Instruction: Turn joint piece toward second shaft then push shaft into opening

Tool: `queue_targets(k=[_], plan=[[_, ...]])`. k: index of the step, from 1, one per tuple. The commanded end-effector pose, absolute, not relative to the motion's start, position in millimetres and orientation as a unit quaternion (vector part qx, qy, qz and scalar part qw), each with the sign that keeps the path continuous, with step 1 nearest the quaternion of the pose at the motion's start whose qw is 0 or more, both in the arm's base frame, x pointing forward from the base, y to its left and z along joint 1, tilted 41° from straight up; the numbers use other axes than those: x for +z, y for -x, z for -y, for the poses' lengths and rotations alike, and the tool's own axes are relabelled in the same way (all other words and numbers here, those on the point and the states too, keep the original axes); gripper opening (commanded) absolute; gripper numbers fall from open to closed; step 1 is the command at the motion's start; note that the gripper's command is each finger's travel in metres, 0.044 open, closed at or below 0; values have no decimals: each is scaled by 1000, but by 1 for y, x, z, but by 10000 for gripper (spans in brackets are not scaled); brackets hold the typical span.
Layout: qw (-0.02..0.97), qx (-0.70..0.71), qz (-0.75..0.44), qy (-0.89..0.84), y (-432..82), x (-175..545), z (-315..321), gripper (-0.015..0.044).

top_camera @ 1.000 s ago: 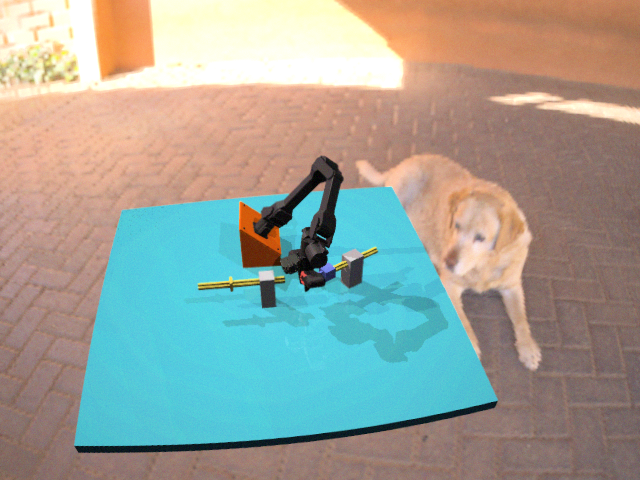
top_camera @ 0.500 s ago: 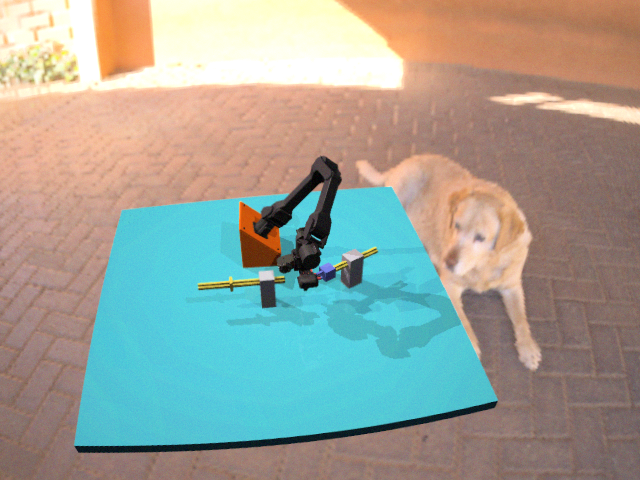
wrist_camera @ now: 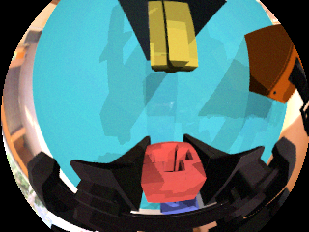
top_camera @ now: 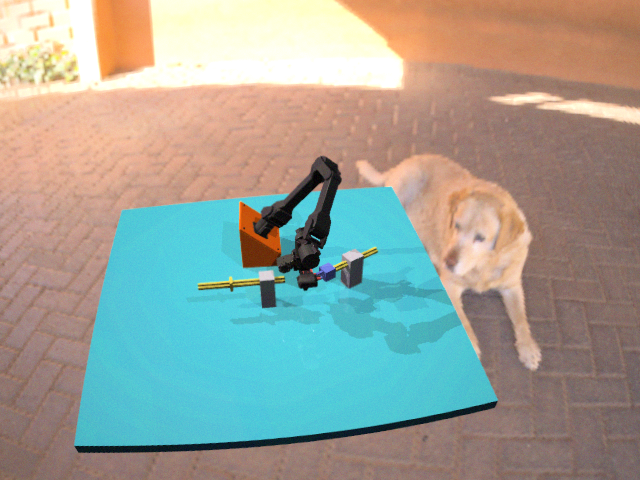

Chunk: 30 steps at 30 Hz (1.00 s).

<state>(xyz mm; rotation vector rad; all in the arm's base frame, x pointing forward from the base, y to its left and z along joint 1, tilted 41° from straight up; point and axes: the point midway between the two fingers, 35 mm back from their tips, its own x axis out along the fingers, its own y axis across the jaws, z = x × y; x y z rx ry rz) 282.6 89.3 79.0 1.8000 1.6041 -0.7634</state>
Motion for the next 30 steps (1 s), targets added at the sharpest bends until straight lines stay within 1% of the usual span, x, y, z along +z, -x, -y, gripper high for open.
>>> queue_targets(k=[1,3,8,9,11,22,30], plan=[[302,-288,-605,-678,-283,79,-89,0],[302,-288,-605,-678,-283,79,-89,0],[302,-288,-605,-678,-283,79,-89,131],[302,-288,-605,-678,-283,79,-89,147],[302,-288,-605,-678,-283,79,-89,147],[302,-288,-605,-678,-283,79,-89,436],[302,-288,-605,-678,-283,79,-89,440]])
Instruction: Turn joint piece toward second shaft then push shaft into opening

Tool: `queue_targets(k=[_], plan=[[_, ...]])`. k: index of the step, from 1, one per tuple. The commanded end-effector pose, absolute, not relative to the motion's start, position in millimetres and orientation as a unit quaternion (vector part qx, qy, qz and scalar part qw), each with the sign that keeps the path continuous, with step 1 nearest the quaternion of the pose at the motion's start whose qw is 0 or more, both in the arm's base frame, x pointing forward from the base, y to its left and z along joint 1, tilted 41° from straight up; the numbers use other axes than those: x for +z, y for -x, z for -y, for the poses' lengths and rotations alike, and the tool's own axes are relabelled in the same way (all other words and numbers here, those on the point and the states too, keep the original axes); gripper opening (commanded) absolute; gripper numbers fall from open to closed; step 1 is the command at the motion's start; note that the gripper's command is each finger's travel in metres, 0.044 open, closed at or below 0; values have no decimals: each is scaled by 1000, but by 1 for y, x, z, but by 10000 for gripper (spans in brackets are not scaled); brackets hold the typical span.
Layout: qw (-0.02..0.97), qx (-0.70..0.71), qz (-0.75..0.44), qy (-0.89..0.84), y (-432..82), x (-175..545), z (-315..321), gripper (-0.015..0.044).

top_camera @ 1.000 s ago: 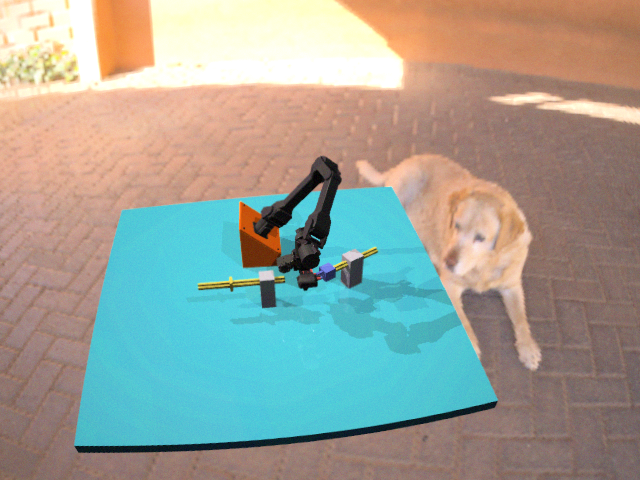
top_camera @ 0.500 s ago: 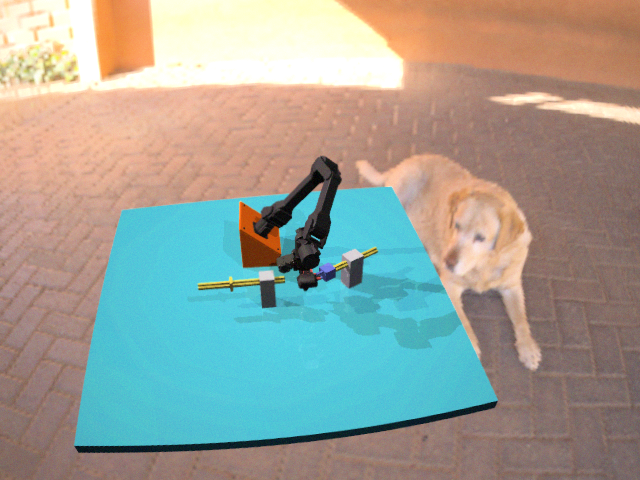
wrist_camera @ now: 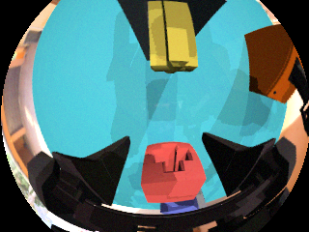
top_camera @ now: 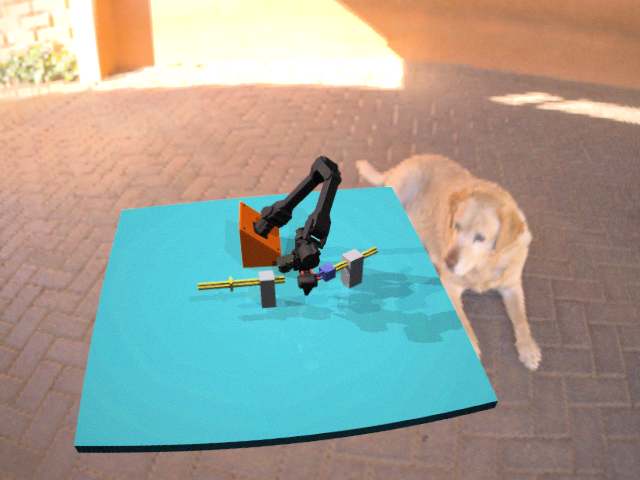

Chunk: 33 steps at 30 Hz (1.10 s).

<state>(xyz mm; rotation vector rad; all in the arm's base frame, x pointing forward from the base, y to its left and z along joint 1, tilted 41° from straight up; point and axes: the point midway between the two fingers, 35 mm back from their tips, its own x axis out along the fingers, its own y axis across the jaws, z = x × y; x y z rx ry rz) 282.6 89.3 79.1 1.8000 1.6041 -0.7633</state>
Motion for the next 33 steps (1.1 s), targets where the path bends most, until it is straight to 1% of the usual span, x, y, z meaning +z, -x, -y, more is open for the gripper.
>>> queue_targets(k=[1,5,11,18,33], plan=[[302,-288,-605,-678,-283,79,-89,440],[308,-295,-602,-675,-283,81,-88,440],[356,-350,-576,-647,-280,103,-74,440],[359,-350,-576,-646,-280,104,-73,440],[489,-183,-651,-551,-281,137,-38,440]])
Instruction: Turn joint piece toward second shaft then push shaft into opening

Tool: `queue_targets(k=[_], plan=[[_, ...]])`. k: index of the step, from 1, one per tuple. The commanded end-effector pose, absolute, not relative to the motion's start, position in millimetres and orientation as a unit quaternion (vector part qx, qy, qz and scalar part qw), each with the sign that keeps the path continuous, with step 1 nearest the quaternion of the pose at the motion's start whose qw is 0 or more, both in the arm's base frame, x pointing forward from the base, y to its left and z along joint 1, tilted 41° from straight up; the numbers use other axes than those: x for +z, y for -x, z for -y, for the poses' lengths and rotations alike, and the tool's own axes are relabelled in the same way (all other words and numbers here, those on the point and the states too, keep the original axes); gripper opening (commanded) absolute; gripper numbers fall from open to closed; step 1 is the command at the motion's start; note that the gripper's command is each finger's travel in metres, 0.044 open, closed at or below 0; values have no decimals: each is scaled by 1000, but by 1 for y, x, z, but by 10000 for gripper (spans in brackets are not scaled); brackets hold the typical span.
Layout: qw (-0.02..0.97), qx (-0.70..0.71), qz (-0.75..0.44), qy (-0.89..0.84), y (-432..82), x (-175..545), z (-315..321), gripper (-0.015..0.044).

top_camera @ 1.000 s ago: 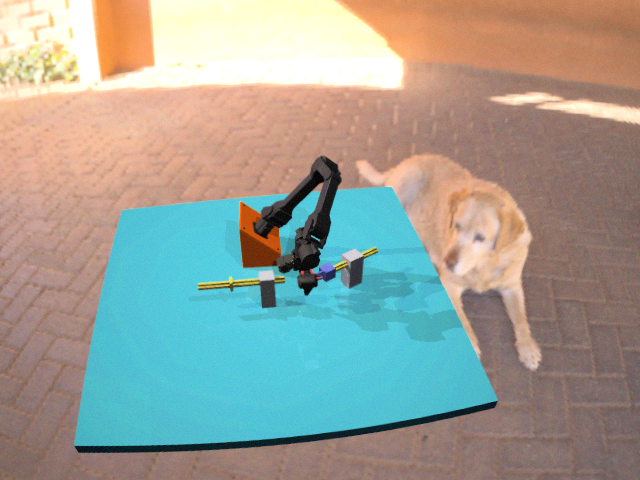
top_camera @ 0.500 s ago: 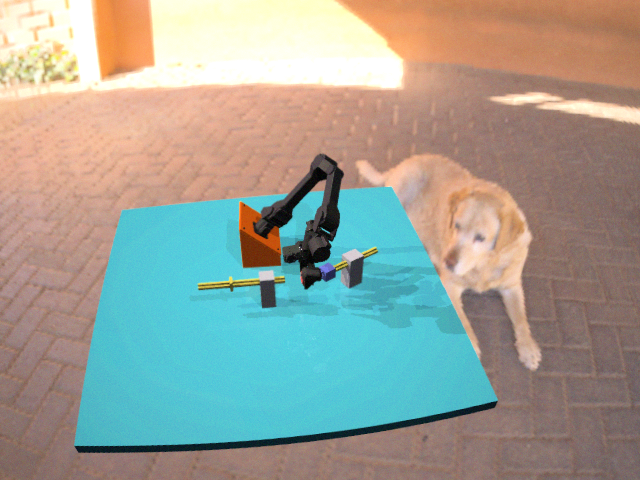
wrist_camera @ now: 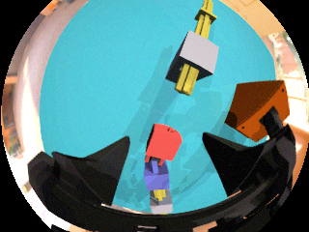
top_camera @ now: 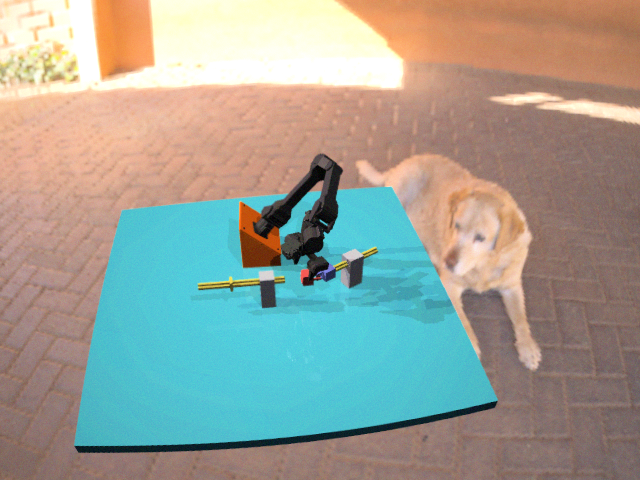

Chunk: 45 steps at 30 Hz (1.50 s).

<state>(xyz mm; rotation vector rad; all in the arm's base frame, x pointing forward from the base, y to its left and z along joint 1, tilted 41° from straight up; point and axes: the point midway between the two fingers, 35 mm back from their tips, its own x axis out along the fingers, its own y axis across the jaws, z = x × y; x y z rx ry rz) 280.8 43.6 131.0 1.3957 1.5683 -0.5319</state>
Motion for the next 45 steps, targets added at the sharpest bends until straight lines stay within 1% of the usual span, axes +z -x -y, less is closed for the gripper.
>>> queue_targets(k=[1,13,25,34,45], plan=[[498,-171,-654,-544,-280,140,-35,440],[590,-15,-671,-449,-276,170,-7,440],[665,132,-647,-350,-268,200,17,440],[657,120,-651,-362,-269,197,19,440],[555,40,-672,-489,-273,168,29,440]])
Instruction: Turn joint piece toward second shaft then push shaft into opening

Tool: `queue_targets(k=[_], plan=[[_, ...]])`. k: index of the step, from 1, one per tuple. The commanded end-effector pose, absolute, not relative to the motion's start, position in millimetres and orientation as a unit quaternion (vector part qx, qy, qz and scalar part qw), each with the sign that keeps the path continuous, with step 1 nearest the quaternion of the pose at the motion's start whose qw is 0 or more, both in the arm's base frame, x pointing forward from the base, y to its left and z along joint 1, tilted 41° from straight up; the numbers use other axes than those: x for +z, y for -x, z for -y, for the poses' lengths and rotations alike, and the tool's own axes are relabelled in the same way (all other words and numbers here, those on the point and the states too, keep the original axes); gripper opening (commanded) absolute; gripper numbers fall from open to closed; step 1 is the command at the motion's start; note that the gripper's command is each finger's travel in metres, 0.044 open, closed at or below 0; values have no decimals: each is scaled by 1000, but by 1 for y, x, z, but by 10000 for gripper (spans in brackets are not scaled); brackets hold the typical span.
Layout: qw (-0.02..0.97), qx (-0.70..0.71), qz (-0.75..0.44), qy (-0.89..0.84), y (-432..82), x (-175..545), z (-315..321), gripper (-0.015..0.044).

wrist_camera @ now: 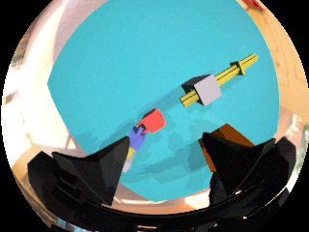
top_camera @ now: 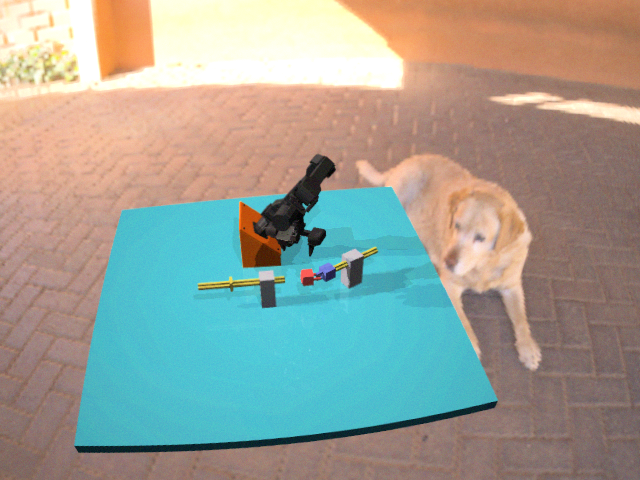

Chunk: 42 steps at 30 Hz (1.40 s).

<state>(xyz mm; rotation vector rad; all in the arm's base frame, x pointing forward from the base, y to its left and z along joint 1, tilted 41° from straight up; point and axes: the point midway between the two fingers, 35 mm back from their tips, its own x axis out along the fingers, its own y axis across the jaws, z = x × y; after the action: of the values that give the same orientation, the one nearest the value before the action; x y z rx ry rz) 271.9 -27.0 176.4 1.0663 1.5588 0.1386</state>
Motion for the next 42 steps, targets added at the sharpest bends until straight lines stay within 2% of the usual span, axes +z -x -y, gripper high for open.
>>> queue_targets(k=[1,28,38,42], plan=[[544,32,-673,-500,-273,166,30,440],[201,-170,-646,-716,-269,99,48,440],[194,-173,-645,-719,-269,97,49,440],[241,-146,-650,-706,-272,88,62,440]])
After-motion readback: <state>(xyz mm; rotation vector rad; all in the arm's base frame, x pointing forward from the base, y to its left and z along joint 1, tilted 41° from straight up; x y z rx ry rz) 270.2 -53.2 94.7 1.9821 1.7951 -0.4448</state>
